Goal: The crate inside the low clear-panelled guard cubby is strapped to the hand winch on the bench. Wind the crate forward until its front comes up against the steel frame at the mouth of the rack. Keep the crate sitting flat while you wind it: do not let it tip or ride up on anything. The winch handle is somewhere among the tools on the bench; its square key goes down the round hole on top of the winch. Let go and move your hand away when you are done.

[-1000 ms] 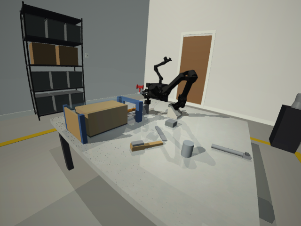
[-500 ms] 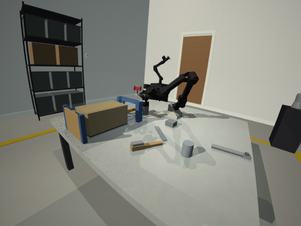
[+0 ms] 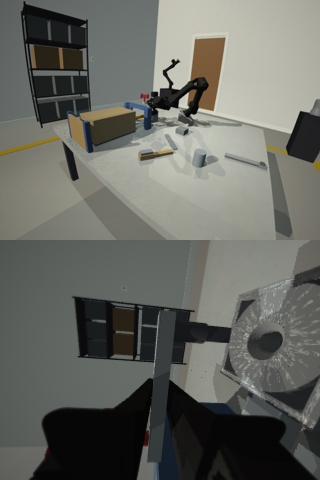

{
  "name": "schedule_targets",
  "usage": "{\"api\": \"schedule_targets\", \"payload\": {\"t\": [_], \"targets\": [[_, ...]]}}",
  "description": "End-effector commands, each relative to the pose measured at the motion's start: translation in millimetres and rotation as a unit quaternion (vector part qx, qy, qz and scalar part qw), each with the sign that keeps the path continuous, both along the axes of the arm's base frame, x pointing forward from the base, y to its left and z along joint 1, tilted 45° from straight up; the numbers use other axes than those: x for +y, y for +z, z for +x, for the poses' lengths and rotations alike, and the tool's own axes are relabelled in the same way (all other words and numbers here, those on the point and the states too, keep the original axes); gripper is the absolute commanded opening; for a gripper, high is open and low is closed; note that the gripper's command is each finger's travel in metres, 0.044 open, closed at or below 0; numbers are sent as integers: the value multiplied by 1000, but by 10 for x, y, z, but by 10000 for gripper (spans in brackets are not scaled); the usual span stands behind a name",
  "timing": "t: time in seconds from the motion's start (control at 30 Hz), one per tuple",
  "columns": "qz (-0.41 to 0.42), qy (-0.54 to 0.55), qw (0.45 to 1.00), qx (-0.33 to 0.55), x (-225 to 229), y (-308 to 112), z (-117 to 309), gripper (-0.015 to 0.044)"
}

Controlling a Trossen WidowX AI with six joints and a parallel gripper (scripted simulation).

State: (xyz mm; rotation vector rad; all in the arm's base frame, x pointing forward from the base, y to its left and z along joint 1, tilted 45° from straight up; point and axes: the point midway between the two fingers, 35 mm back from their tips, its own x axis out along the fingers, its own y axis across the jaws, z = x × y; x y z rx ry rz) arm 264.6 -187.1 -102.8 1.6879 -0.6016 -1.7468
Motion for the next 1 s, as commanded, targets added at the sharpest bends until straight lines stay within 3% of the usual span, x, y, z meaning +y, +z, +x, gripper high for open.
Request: {"api": "schedule_targets", "payload": {"t": [0.0, 0.97], "targets": [[-8, 1, 1000, 1, 6, -4, 1, 0], [-8, 1, 1000, 0, 174, -127, -30, 0]]}}
